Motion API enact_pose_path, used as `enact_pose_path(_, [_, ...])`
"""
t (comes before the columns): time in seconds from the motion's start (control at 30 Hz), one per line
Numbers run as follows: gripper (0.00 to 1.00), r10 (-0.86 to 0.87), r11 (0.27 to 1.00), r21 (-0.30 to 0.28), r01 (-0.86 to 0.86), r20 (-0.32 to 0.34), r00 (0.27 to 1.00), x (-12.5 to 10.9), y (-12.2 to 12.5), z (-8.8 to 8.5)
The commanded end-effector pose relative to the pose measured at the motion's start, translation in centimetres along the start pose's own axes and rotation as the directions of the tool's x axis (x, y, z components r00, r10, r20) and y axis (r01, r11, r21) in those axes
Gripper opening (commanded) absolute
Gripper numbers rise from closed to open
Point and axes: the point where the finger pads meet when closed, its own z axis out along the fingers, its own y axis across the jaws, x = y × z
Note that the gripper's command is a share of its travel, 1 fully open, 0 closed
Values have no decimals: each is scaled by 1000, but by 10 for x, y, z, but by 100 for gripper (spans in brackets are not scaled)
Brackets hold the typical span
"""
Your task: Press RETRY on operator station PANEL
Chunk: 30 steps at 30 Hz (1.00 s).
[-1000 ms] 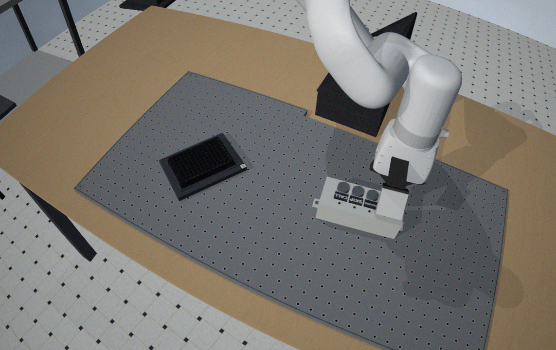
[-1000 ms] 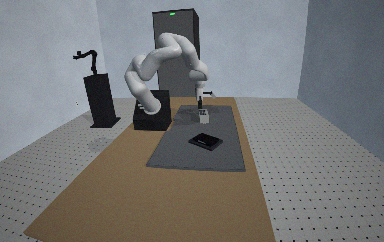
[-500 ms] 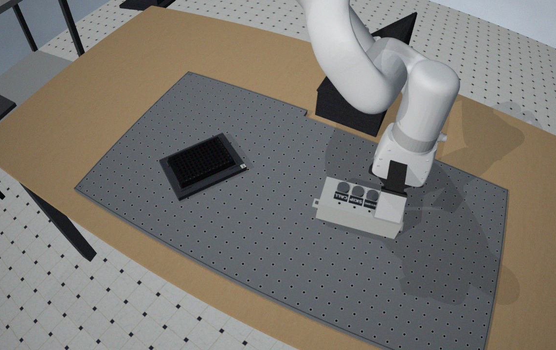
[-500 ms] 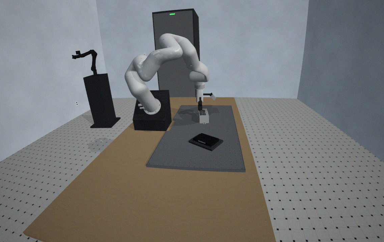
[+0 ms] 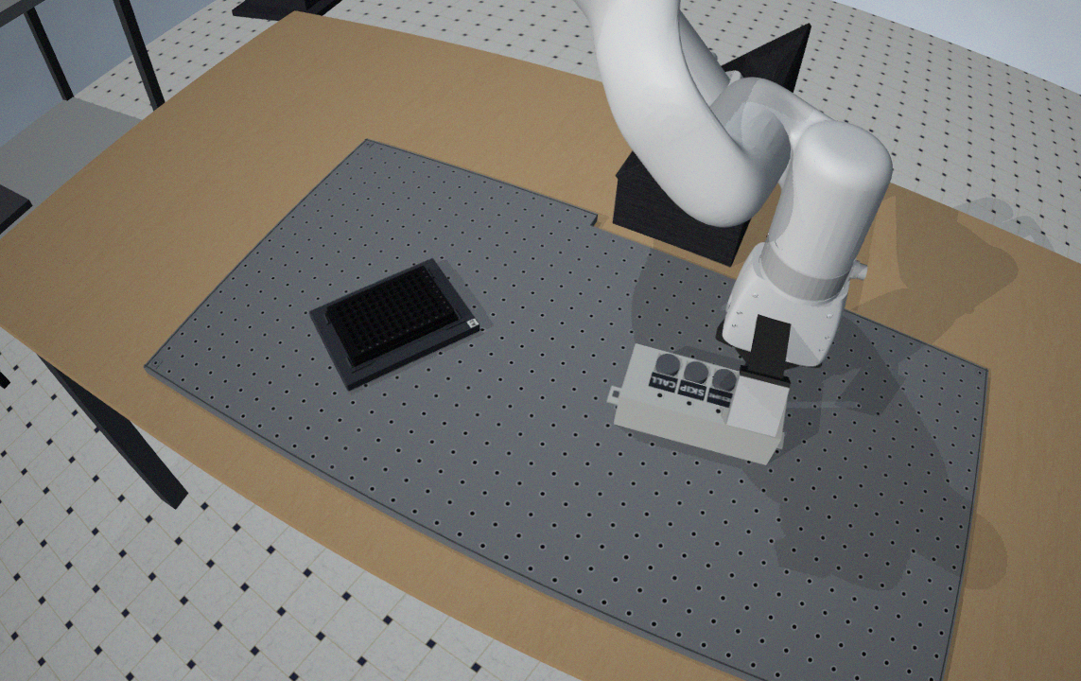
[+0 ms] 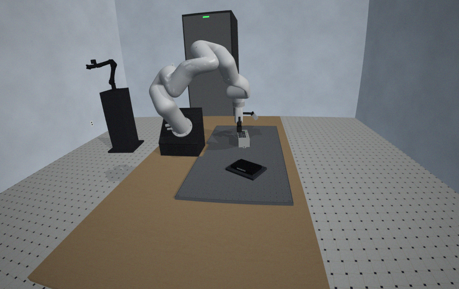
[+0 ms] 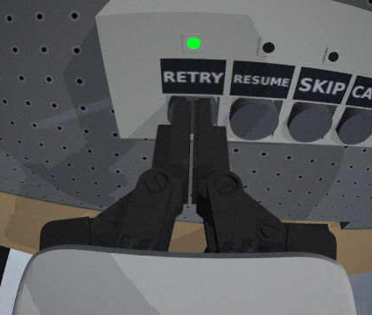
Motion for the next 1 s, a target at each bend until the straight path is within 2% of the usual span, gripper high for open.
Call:
enact_pose_path(0.0, [0,1,1000,2,-1,-2,1000,1,0,0])
enact_pose_path(0.97, [0,1,1000,2,-1,-2,1000,1,0,-5])
